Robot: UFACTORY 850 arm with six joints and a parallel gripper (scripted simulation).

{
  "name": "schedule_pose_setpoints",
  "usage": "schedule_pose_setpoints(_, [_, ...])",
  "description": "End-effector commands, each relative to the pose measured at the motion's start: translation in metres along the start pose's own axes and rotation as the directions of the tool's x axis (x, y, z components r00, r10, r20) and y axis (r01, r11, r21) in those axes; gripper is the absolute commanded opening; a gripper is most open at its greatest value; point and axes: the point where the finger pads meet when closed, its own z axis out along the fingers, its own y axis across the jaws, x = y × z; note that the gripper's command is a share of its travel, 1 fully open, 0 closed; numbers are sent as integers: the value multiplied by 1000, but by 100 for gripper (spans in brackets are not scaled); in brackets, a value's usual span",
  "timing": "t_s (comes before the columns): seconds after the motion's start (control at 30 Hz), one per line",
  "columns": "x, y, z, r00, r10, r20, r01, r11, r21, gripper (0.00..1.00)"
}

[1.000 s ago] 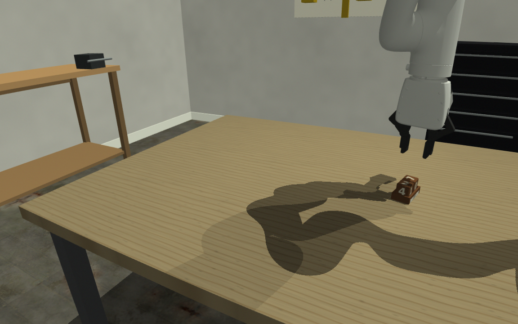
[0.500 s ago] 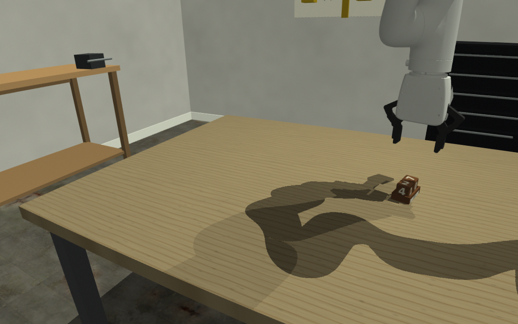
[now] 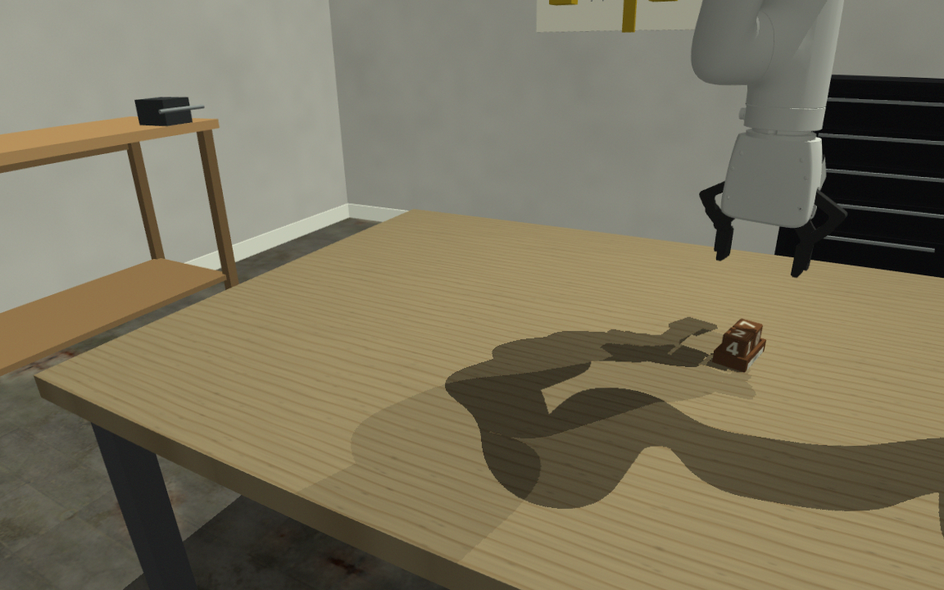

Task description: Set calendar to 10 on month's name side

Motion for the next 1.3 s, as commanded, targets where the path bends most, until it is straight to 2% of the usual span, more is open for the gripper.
schedule_pose_setpoints(0.0, [0,-1,-3,1000,0,0,0,1000,2,100])
schedule_pose_setpoints(0.2, [0,-1,-18,1000,0,0,0,1000,2,100])
schedule_pose_setpoints(0.47, [0,-1,-51,1000,0,0,0,1000,2,100])
schedule_pose_setpoints(0.7, [0,-1,-66,1000,0,0,0,1000,2,100])
schedule_pose_setpoints(1.27, [0,-1,-69,1000,0,0,0,1000,2,100])
